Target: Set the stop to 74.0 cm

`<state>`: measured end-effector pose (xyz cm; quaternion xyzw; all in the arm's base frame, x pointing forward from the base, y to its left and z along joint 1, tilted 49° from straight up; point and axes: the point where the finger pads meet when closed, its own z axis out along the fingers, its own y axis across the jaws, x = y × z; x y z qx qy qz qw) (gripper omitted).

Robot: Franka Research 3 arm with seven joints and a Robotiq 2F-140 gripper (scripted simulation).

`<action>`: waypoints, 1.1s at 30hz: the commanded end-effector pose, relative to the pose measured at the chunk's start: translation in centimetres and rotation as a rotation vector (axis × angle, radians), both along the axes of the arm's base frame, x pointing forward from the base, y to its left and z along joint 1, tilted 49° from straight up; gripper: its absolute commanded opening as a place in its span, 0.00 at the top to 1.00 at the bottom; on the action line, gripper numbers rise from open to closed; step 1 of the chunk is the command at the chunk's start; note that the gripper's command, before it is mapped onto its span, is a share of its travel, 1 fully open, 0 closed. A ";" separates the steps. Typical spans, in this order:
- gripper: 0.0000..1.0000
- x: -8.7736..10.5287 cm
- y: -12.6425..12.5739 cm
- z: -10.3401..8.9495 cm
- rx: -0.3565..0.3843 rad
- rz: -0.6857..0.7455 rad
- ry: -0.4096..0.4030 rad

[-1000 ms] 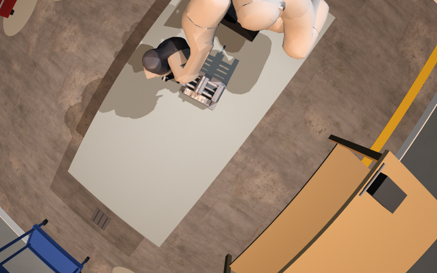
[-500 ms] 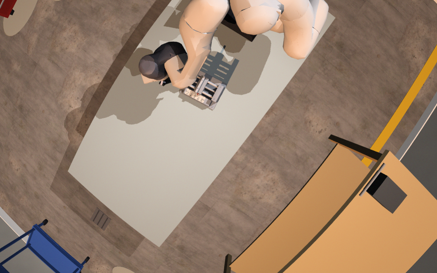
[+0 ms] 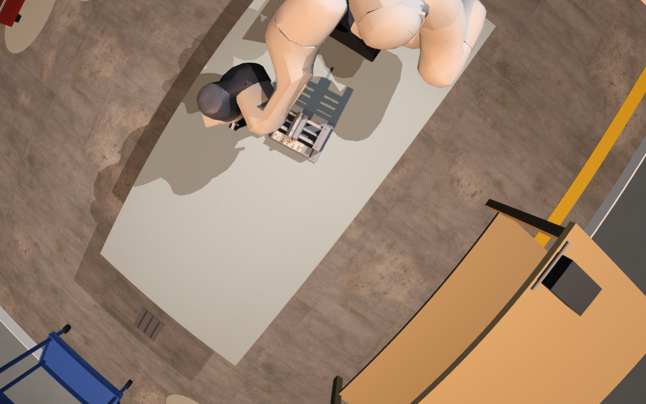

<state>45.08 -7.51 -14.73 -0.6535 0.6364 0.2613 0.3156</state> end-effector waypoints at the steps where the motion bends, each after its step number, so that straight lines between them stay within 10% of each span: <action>1: 0.96 -0.5 -0.6 0.5 0.004 0.002 0.004; 33: 0.96 -5.9 -0.8 0.3 0.004 0.002 0.004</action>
